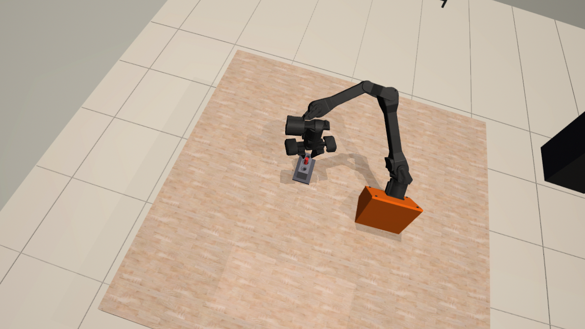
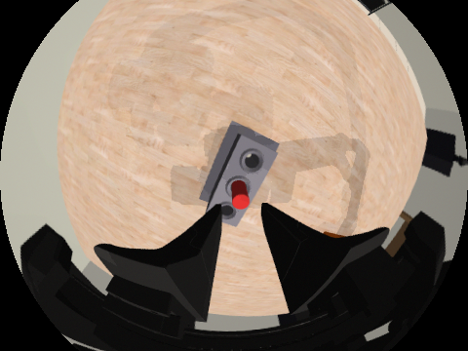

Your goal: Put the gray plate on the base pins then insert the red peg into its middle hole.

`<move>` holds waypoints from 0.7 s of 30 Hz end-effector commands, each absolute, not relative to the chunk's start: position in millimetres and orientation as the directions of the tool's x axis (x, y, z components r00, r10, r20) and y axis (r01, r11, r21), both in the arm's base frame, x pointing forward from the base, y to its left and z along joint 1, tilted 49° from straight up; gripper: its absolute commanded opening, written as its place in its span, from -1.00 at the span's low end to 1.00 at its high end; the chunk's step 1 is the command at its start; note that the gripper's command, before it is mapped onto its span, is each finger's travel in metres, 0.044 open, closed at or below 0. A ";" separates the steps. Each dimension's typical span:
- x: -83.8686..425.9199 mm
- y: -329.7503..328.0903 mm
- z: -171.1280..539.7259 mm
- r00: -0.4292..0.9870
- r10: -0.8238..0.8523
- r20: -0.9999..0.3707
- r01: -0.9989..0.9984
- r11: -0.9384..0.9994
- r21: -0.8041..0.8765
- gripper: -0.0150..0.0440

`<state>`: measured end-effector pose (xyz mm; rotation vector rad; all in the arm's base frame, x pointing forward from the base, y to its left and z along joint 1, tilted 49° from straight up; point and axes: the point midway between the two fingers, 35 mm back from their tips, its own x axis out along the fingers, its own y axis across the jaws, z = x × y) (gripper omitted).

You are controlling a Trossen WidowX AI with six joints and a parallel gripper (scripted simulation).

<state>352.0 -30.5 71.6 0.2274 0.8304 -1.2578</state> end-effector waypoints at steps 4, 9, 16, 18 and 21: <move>351.8 -28.9 72.9 0.069 -0.749 -0.659 0.899 0.332 -0.284 0.02; 351.4 -25.1 75.1 0.070 -0.751 -0.656 0.897 0.335 -0.288 0.02; 350.7 -20.4 77.5 0.070 -0.751 -0.656 0.897 0.336 -0.289 0.02; 350.4 -19.2 78.2 0.070 -0.751 -0.657 0.897 0.336 -0.289 0.02; 350.2 -17.4 79.4 0.070 -0.751 -0.657 0.897 0.336 -0.289 0.02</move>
